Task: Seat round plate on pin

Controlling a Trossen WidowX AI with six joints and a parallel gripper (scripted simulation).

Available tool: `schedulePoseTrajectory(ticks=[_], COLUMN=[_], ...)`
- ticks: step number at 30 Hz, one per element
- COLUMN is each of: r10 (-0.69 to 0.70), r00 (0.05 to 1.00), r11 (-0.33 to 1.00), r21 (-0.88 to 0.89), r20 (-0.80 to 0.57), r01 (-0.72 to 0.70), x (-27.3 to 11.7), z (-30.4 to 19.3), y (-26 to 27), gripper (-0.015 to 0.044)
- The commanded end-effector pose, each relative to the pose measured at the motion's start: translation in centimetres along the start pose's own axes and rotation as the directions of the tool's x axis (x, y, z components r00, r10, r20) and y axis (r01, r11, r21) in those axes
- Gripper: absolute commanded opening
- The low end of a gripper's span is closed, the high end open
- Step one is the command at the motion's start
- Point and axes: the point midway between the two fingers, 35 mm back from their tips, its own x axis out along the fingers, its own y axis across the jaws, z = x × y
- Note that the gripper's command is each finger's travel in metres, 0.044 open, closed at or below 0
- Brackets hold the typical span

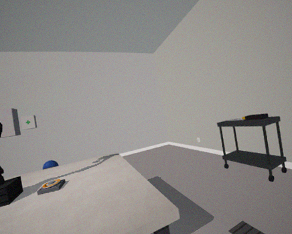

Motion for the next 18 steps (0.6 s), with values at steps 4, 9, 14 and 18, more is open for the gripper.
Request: schedulePoseTrajectory(ticks=[4, 9, 14, 18], r10=[0.024, 0.045, 0.053, 0.047], r00=[0.981, 0.91, 0.732, 0.606], r11=[0.999, 0.997, 0.99, 0.987], r21=[-0.033, -0.077, -0.133, -0.13], r20=[0.192, 0.413, 0.68, 0.794], r01=[-0.018, -0.014, 0.053, 0.093], x=[0.8, -0.2, -4.7, -8.4], z=[6.3, 13.5, 22.8, 26.9], y=[-0.2, -0.8, -1.9, -2.9], gripper=[0.0295, 0.0164, 0.0032, 0.0])
